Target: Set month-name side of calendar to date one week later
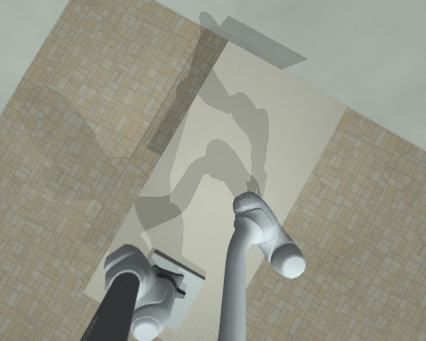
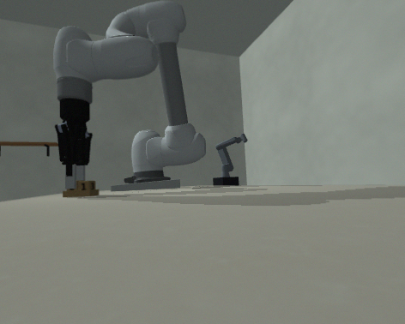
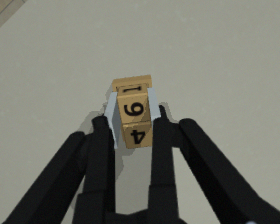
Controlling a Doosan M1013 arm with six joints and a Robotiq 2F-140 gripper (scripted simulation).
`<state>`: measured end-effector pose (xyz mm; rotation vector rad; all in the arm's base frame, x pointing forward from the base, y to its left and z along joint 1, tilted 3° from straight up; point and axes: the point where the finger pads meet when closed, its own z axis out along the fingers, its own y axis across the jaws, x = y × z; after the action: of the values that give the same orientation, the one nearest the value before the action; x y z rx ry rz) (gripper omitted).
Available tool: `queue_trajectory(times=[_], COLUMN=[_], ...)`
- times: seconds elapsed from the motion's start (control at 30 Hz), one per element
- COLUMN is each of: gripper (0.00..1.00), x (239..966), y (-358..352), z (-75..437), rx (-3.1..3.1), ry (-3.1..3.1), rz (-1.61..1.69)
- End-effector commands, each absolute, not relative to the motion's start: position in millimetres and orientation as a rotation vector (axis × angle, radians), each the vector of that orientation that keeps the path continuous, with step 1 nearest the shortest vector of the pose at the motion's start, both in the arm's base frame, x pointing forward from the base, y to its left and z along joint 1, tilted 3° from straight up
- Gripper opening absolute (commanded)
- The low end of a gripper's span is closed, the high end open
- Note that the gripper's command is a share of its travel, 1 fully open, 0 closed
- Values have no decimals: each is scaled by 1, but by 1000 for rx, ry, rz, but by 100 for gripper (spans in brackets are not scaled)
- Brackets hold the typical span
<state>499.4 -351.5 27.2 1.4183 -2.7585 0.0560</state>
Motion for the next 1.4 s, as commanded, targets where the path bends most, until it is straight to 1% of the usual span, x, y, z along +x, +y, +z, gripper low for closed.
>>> queue_trajectory(times=[0.0,0.17,0.23,0.4,0.53,1.07,1.37], gripper=[25,25,25,25,25,25,25], x=[500,500,500,501,501,502,506], y=[-351,-350,-350,-348,-347,-346,-341], z=[34,64,64,102,121,124,124], rx=[1418,1418,1418,1418,1418,1433,1666], ry=[-2759,-2759,-2759,-2759,-2759,-2751,-2613], rz=[56,56,56,56,56,56,50])
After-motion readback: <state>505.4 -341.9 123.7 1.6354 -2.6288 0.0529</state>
